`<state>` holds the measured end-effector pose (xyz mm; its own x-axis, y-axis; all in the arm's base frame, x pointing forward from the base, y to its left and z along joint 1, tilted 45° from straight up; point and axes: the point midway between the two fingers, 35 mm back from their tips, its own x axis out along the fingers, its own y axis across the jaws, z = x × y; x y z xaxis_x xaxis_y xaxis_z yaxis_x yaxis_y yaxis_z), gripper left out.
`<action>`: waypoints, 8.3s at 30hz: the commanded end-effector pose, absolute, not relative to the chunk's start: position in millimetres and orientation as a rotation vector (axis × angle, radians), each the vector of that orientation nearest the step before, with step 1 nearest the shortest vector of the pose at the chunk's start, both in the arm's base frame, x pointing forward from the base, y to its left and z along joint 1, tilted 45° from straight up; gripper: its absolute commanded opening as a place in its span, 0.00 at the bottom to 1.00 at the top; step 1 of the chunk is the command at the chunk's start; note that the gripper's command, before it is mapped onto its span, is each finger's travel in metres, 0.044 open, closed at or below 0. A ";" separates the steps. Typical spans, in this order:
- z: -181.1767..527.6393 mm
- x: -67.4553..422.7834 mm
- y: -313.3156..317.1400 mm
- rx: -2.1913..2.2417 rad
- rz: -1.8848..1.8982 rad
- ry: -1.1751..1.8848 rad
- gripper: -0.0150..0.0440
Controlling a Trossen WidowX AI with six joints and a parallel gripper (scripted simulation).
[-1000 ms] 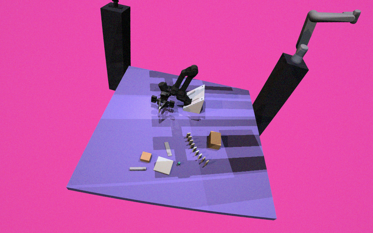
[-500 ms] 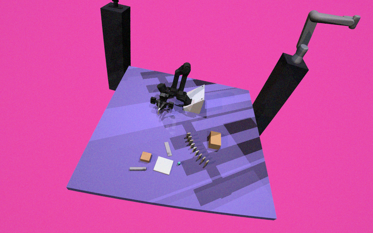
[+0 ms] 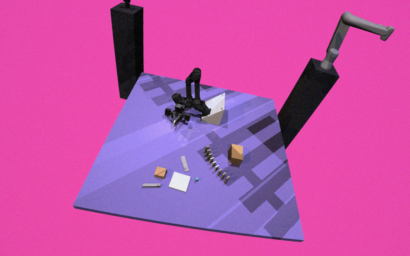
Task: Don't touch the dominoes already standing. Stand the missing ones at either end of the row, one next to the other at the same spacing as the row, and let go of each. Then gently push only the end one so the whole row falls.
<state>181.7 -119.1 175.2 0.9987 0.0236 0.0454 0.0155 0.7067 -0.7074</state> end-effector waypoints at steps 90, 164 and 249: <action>190.3 261.4 -103.9 -0.620 0.070 0.281 1.00; 156.3 213.1 -129.4 -1.825 0.682 1.653 0.51; 7.8 296.1 70.5 -1.004 -0.213 1.534 0.44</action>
